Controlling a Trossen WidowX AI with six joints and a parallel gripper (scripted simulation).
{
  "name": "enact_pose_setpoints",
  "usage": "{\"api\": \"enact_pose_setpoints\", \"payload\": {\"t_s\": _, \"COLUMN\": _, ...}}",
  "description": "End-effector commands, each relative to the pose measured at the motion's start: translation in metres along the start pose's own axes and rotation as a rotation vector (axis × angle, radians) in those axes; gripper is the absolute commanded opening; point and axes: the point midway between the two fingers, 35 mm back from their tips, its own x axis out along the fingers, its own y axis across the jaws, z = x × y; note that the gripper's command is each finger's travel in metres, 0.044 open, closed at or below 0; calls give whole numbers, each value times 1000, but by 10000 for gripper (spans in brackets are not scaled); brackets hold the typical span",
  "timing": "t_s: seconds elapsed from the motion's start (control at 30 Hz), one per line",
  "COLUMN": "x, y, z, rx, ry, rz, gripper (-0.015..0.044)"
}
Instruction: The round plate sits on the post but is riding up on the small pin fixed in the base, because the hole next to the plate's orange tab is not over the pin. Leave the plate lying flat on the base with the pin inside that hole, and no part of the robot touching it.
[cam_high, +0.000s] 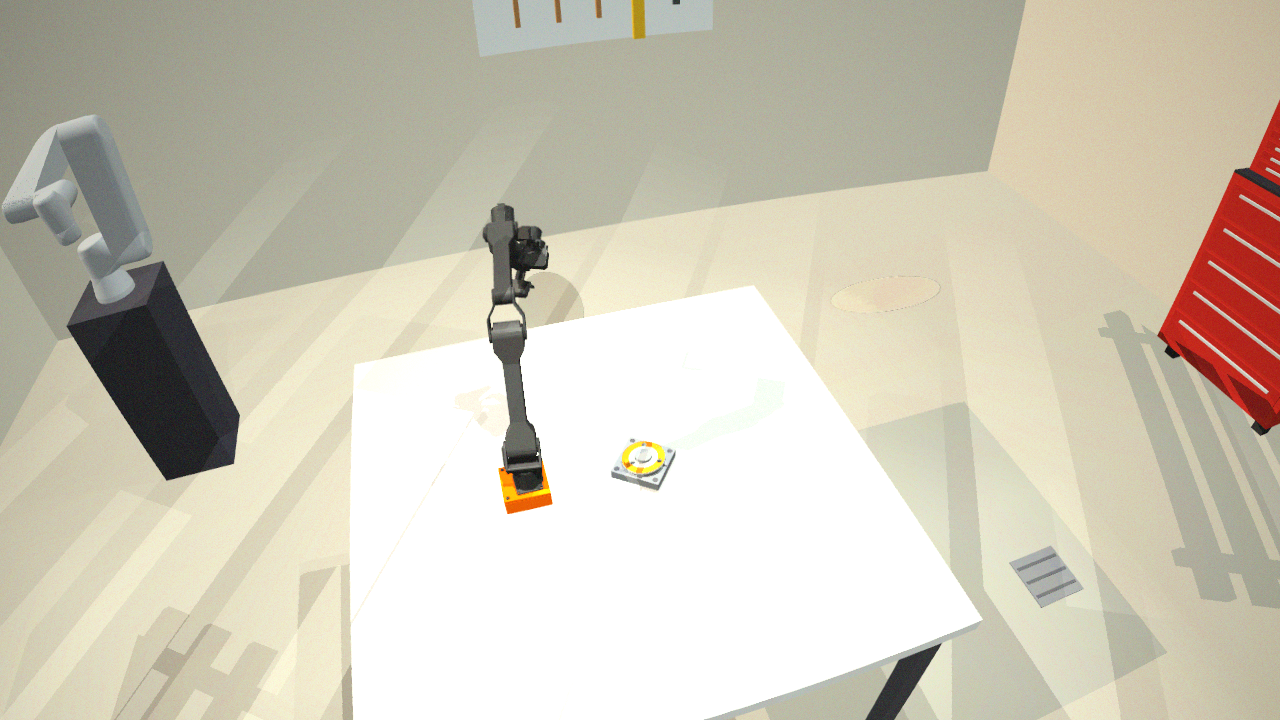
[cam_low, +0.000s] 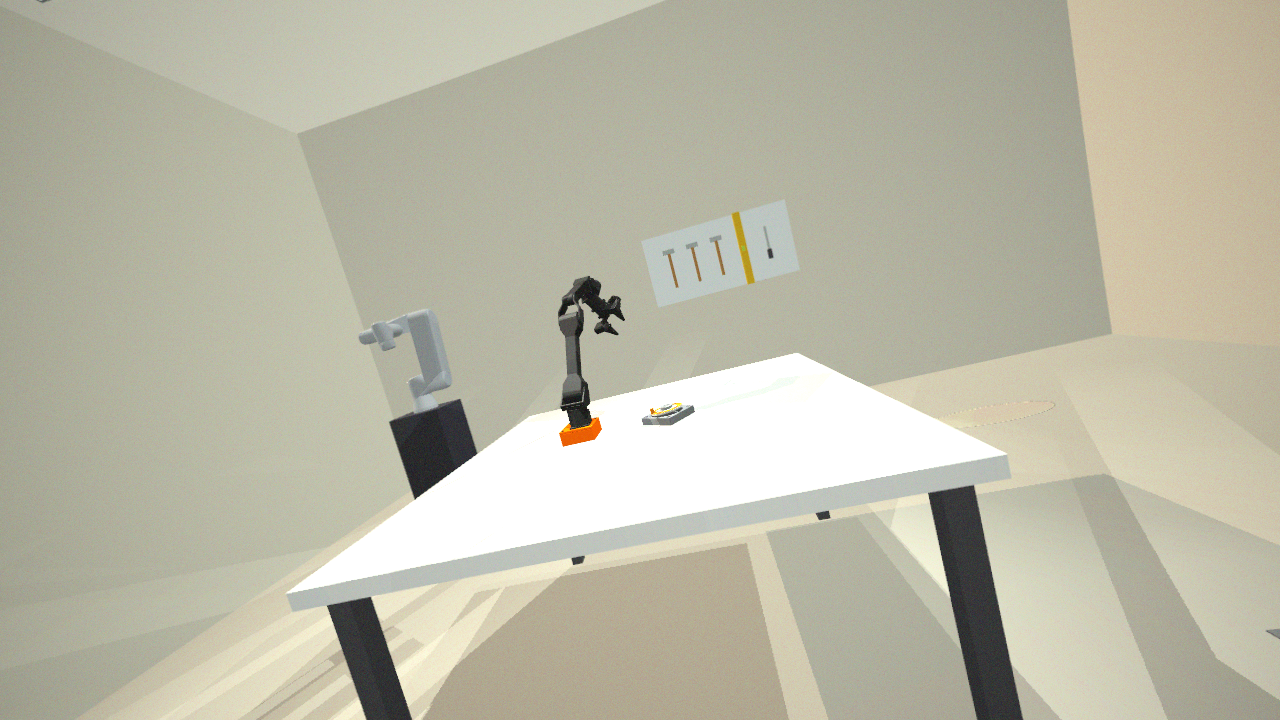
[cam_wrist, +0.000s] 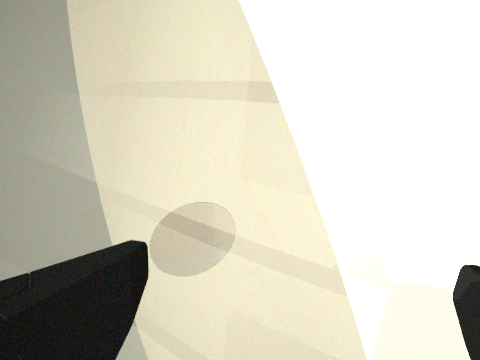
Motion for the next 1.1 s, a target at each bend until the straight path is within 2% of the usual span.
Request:
{"api": "enact_pose_setpoints", "payload": {"t_s": 0.0, "x": 2, "y": -1, "z": 4, "rx": -6, "ry": -4, "rz": -5, "gripper": 374}}
{"api": "enact_pose_setpoints", "payload": {"t_s": 0.23, "x": 41, "y": -37, "z": 123, "rx": -188, "ry": -99, "rz": -182, "gripper": 190}}
{"api": "enact_pose_setpoints", "payload": {"t_s": 0.3, "x": 44, "y": -44, "z": 136, "rx": -207, "ry": -104, "rz": -204, "gripper": 138}}
{"api": "enact_pose_setpoints", "payload": {"t_s": 0.47, "x": 56, "y": -104, "z": 220, "rx": -327, "ry": -100, "rz": -363, "gripper": 6}}
{"api": "enact_pose_setpoints", "payload": {"t_s": 0.6, "x": 56, "y": -141, "z": 255, "rx": -377, "ry": -75, "rz": -436, "gripper": 0}}
{"api": "enact_pose_setpoints", "payload": {"t_s": 0.77, "x": 47, "y": -225, "z": 306, "rx": -458, "ry": 16, "rz": -556, "gripper": 0}}
{"api": "enact_pose_setpoints", "payload": {"t_s": 0.83, "x": 45, "y": -235, "z": 311, "rx": -466, "ry": 30, "rz": -567, "gripper": 0}}
{"api": "enact_pose_setpoints", "payload": {"t_s": 1.03, "x": 26, "y": -333, "z": 329, "rx": -526, "ry": 176, "rz": -628, "gripper": 0}}
{"api": "enact_pose_setpoints", "payload": {"t_s": 1.07, "x": 25, "y": -336, "z": 329, "rx": -527, "ry": 180, "rz": -628, "gripper": 0}}
